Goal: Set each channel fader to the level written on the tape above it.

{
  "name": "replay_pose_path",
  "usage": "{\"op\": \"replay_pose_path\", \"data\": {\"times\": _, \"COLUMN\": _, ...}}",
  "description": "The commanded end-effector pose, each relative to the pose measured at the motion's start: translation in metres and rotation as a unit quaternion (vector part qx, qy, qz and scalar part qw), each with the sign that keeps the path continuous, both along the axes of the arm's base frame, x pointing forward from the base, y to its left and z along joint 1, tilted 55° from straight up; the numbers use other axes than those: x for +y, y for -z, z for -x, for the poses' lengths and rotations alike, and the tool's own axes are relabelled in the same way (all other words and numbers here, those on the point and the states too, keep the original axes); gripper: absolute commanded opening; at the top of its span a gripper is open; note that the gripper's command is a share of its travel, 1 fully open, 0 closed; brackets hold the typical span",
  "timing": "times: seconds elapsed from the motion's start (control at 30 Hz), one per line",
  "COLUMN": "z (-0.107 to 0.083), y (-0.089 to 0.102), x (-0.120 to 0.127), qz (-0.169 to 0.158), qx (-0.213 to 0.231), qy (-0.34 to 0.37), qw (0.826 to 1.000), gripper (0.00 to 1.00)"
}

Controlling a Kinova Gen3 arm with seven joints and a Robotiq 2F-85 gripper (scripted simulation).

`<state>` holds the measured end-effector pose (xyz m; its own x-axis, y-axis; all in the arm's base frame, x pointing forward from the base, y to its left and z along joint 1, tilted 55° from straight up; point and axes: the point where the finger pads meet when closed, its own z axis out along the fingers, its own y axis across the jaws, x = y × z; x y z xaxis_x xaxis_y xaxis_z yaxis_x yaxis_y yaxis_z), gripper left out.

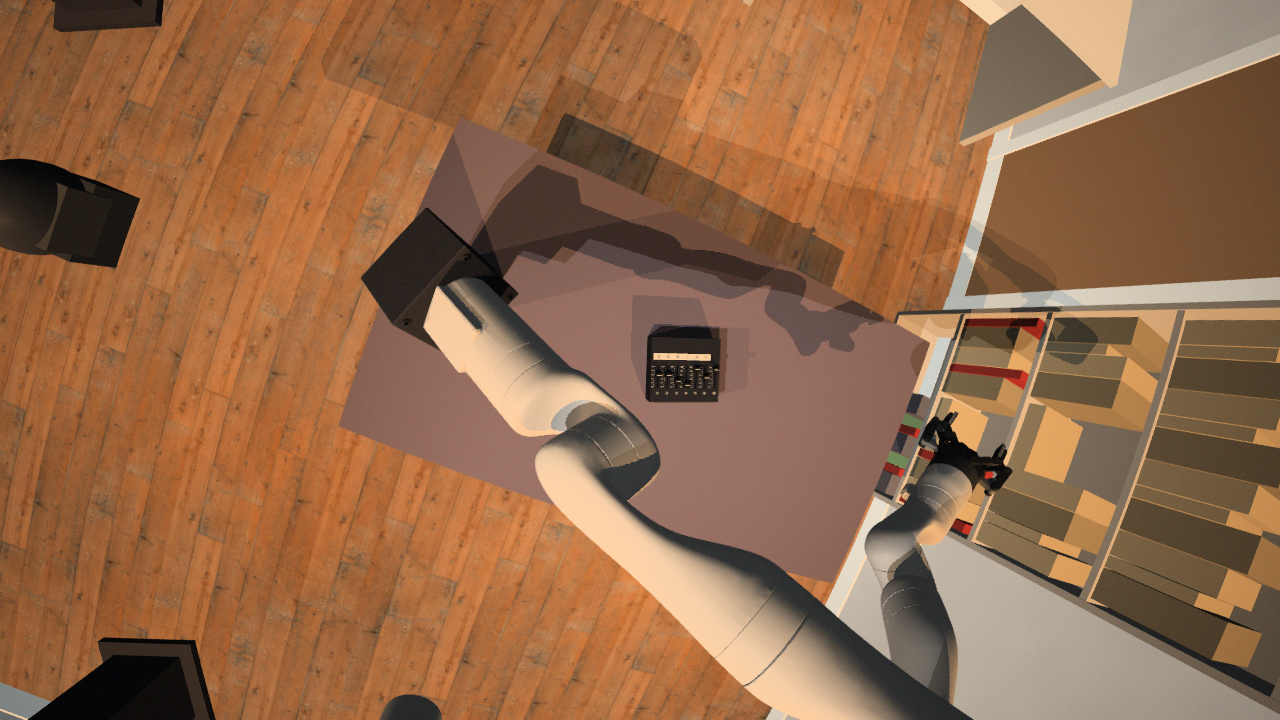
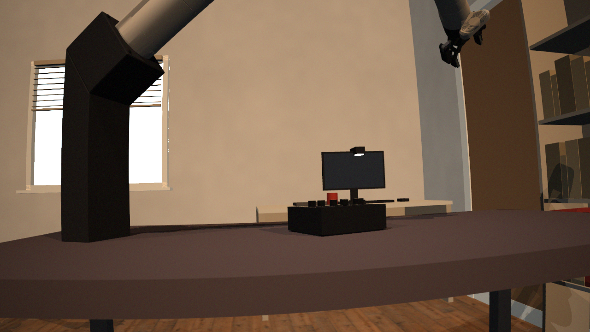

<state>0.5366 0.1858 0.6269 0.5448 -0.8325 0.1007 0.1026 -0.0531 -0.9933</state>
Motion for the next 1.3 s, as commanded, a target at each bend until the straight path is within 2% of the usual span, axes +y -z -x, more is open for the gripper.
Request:
{"op": "replay_pose_path", "data": {"times": 0.0, "z": 0.0, "y": 0.0, "x": 0.0, "qz": -0.001, "qx": 0.0, "qy": 0.0, "qw": 1.0, "gripper": 1.0}}
{"op": "replay_pose_path", "data": {"times": 0.03, "z": 0.0, "y": 0.0, "x": 0.0, "qz": -0.001, "qx": 0.0, "qy": 0.0, "qw": 1.0, "gripper": 1.0}}
{"op": "replay_pose_path", "data": {"times": 0.07, "z": -0.004, "y": 0.015, "x": 0.001, "qz": 0.0, "qx": 0.011, "qy": 0.014, "qw": 1.0, "gripper": 1.0}}
{"op": "replay_pose_path", "data": {"times": 0.33, "z": -0.004, "y": 0.015, "x": 0.001, "qz": 0.0, "qx": 0.011, "qy": 0.014, "qw": 1.0, "gripper": 1.0}}
{"op": "replay_pose_path", "data": {"times": 0.37, "z": -0.008, "y": 0.032, "x": 0.002, "qz": 0.002, "qx": 0.023, "qy": 0.029, "qw": 0.999, "gripper": 1.0}}
{"op": "replay_pose_path", "data": {"times": 0.73, "z": -0.008, "y": 0.032, "x": 0.002, "qz": 0.002, "qx": 0.023, "qy": 0.029, "qw": 0.999, "gripper": 1.0}}
{"op": "replay_pose_path", "data": {"times": 0.77, "z": -0.011, "y": 0.048, "x": 0.002, "qz": 0.005, "qx": 0.034, "qy": 0.044, "qw": 0.998, "gripper": 1.0}}
{"op": "replay_pose_path", "data": {"times": 1.2, "z": -0.011, "y": 0.048, "x": 0.002, "qz": 0.005, "qx": 0.034, "qy": 0.044, "qw": 0.998, "gripper": 1.0}}
{"op": "replay_pose_path", "data": {"times": 1.23, "z": -0.014, "y": 0.066, "x": 0.0, "qz": 0.008, "qx": 0.046, "qy": 0.06, "qw": 0.997, "gripper": 1.0}}
{"op": "replay_pose_path", "data": {"times": 1.27, "z": -0.014, "y": 0.066, "x": 0.0, "qz": 0.008, "qx": 0.046, "qy": 0.06, "qw": 0.997, "gripper": 1.0}}
